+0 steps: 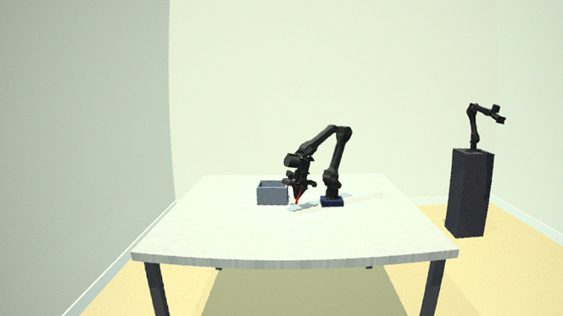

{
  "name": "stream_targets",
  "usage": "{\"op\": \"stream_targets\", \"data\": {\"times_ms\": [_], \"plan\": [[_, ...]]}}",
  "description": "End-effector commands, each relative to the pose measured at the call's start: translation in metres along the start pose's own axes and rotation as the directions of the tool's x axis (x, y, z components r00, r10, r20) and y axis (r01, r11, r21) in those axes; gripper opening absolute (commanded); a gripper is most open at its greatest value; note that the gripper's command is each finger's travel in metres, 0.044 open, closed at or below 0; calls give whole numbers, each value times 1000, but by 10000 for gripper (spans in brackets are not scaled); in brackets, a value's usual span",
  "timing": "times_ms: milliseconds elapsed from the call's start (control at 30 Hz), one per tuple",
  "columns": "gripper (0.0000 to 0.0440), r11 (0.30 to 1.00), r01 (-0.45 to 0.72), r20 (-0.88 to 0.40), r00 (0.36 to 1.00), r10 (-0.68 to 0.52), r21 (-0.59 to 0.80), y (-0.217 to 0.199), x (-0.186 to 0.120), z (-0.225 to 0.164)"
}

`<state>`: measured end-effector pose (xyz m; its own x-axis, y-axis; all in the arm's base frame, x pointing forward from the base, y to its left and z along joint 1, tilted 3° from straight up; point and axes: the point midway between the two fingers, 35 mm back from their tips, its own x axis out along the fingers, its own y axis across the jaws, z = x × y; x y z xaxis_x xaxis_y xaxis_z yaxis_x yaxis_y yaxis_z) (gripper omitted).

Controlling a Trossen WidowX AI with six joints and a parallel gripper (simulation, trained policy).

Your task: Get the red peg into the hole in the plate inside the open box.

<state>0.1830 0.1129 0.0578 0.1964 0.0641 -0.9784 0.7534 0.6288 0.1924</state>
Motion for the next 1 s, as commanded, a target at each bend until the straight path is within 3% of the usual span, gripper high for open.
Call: {"op": "stream_targets", "data": {"times_ms": [0, 467, 967], "plan": [[1, 999, -17, 41, 999, 19, -28, 7, -13, 11], [0, 998, -54, 162, 985, 59, -38, 30, -60, 62], [0, 998, -41, 232, 972, 27, 54, 29, -70, 126]]}}
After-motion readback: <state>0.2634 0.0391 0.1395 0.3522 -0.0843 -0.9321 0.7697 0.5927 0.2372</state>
